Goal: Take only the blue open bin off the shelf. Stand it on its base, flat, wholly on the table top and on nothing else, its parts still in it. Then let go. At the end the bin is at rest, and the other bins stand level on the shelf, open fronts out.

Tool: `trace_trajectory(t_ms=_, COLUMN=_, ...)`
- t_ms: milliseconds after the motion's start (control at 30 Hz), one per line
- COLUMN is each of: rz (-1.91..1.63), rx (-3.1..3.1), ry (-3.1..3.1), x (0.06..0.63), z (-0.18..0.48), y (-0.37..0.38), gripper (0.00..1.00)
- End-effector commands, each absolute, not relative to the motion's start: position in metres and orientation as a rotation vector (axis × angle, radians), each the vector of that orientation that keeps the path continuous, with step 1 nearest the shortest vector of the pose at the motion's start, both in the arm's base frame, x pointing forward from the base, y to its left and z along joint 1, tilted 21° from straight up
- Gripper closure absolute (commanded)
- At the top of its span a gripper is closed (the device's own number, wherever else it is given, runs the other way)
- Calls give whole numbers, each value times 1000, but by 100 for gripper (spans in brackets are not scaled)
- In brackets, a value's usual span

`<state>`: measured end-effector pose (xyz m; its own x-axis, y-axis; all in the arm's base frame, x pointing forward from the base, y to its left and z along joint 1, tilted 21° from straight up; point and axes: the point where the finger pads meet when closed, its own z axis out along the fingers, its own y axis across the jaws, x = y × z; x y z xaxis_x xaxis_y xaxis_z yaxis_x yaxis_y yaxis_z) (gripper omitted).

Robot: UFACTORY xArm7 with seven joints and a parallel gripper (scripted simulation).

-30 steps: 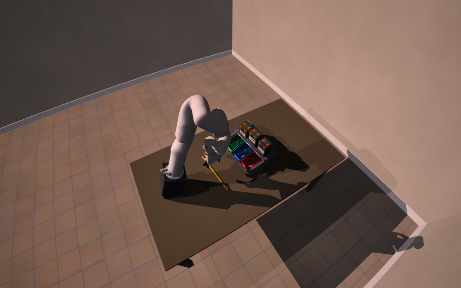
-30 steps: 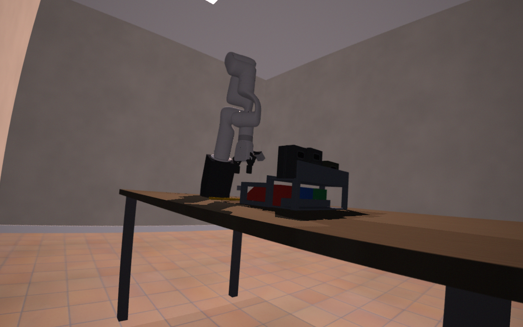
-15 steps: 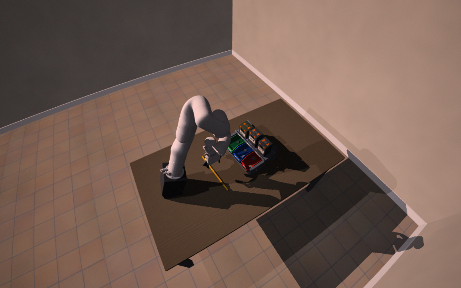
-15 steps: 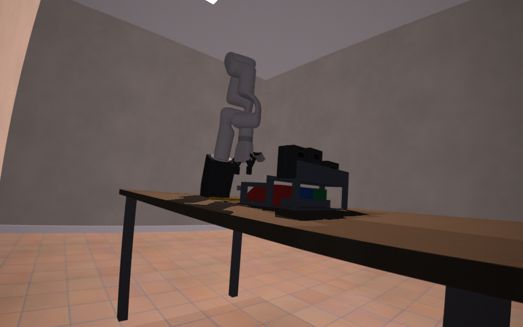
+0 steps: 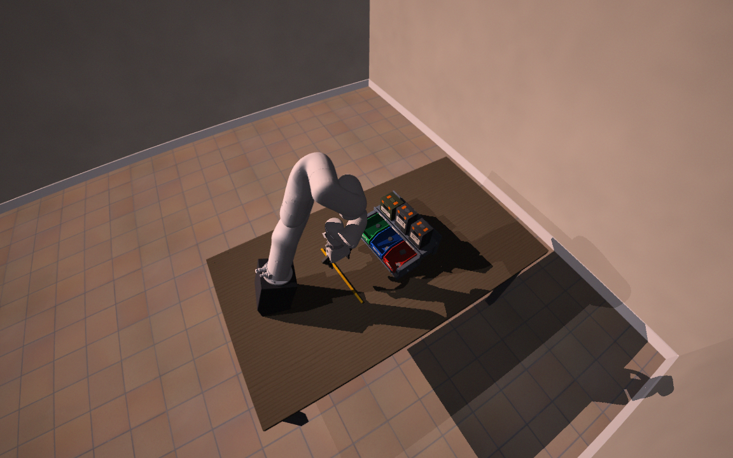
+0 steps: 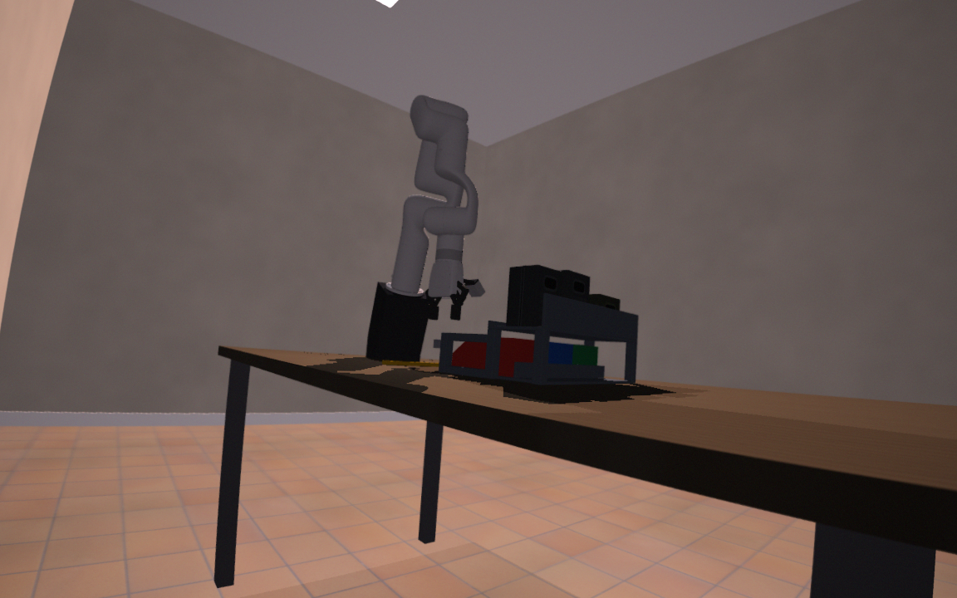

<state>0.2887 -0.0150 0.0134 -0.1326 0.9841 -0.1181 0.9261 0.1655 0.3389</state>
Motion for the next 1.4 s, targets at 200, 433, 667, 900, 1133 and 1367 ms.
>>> trace_trajectory(t_ms=200, rz=264, rx=1828, ry=2136, x=289, z=13, y=-15, gripper=0)
trace_trajectory(t_ms=433, rz=264, rx=1828, ry=2136, x=317, z=23, y=-10, gripper=0)
trace_trajectory(t_ms=667, rz=264, rx=1828, ry=2136, x=336, z=30, y=-7, gripper=0)
trace_trajectory(t_ms=900, rz=264, rx=1828, ry=2136, x=336, z=30, y=-7, gripper=0)
trace_trajectory(t_ms=1133, rz=264, rx=1828, ry=2136, x=382, z=46, y=1, gripper=0)
trace_trajectory(t_ms=1367, rz=264, rx=1828, ry=2136, x=382, z=46, y=1, gripper=0)
